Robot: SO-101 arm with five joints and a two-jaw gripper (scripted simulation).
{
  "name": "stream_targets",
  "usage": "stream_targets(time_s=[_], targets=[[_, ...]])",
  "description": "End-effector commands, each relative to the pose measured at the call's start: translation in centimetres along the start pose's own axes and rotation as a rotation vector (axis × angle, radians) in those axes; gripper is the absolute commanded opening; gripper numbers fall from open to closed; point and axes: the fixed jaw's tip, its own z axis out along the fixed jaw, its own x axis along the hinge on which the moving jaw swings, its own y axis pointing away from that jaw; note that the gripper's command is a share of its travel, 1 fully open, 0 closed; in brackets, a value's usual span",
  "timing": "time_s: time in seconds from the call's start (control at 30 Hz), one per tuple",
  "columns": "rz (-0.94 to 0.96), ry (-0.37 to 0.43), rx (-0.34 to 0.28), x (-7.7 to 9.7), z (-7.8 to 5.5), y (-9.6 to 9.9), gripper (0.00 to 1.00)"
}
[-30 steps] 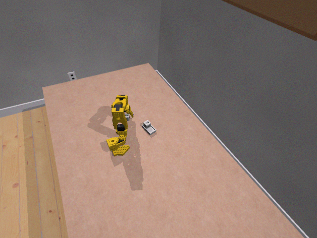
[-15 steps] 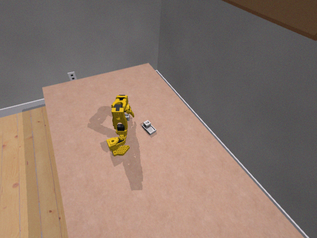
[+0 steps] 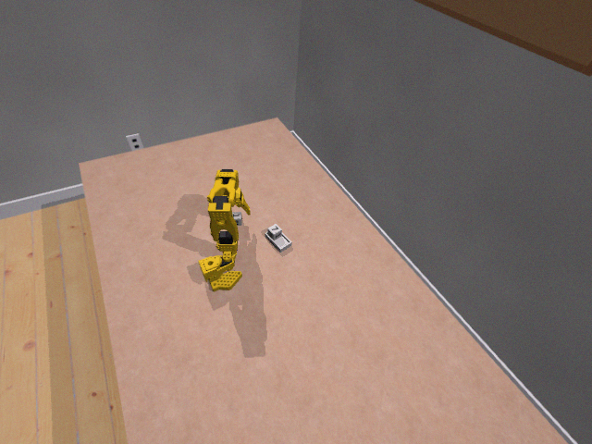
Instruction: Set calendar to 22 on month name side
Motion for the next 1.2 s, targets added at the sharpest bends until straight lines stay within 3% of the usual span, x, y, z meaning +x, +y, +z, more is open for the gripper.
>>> stream_targets(time_s=[0.0,0.23,1.17], targets=[[0.004,-0.067,0.002,-0.7,-2.4,0.1,0.36],[0.004,-0.067,0.002,-0.5,-3.6,0.1,0.36],[0.004,-0.096,0.003,-0.5,-4.1,0.1,0.36]])
